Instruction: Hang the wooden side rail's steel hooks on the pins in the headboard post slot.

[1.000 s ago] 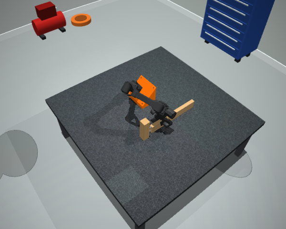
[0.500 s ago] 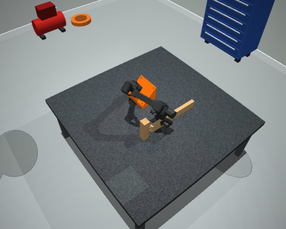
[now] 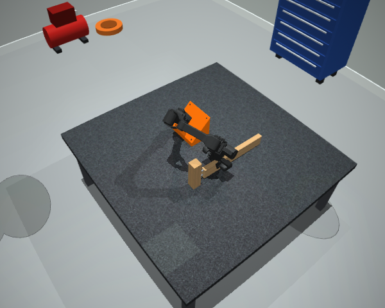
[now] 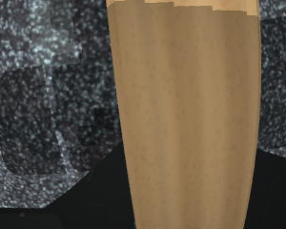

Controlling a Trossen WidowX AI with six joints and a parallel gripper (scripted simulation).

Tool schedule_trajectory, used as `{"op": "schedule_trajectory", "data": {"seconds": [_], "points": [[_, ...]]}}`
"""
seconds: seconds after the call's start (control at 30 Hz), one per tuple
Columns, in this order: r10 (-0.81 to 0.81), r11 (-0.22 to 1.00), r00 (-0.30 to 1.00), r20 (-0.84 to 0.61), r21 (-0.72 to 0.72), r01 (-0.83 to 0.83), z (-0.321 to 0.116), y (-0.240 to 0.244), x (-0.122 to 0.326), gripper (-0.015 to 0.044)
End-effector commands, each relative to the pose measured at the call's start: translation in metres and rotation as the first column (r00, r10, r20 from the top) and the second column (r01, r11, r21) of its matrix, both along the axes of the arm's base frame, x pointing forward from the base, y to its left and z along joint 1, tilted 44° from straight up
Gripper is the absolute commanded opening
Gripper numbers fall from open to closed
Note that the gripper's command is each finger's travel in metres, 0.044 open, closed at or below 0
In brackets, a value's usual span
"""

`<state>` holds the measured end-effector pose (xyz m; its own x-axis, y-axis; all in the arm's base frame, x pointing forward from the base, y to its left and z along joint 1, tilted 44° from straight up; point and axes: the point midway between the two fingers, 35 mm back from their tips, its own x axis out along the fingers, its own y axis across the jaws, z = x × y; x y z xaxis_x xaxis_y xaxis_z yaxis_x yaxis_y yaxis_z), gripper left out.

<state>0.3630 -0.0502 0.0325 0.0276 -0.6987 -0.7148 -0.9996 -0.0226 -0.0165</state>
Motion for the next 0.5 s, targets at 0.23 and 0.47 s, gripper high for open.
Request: {"op": "schedule_trajectory", "data": {"seconds": [0.23,0.47], "points": [[0.007,1.0,1.0,0.019,0.006,-0.007,0.0068,0.0056,0.0031,0.0],[0.007,1.0,1.0,0.019,0.006,-0.007,0.0076,0.0064,0.0031,0.0]]}}
